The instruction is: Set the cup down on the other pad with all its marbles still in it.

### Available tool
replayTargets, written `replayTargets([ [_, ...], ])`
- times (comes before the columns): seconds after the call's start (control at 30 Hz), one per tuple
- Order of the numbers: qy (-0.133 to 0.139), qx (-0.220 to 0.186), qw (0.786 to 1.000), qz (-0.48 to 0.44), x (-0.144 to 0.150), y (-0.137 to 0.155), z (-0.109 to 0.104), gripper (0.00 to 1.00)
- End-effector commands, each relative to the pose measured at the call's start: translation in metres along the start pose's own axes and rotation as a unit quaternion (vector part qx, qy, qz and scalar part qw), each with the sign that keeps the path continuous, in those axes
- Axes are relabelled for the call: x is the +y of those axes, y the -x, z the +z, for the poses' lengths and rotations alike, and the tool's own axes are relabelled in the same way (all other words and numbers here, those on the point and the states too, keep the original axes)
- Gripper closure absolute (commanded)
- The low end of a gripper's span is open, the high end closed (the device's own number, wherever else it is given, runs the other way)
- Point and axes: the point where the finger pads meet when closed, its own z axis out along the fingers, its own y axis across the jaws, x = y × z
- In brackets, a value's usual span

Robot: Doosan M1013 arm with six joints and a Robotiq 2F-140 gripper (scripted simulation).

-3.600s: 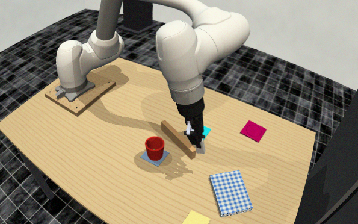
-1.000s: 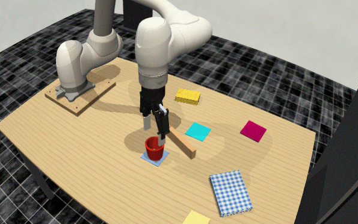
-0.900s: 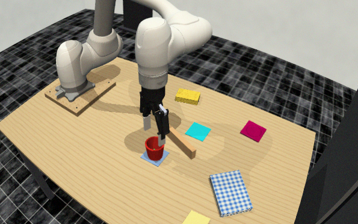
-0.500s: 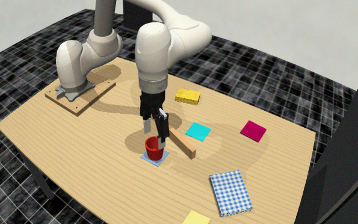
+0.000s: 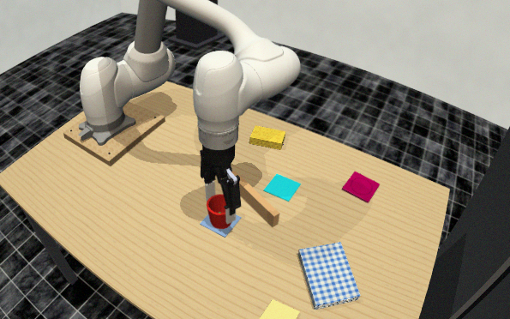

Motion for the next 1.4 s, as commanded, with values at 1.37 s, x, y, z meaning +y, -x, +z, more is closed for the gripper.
replayTargets([
  [1.37, 0.000, 0.000, 1.000, 0.000, 0.000, 0.000, 0.037, 0.43],
])
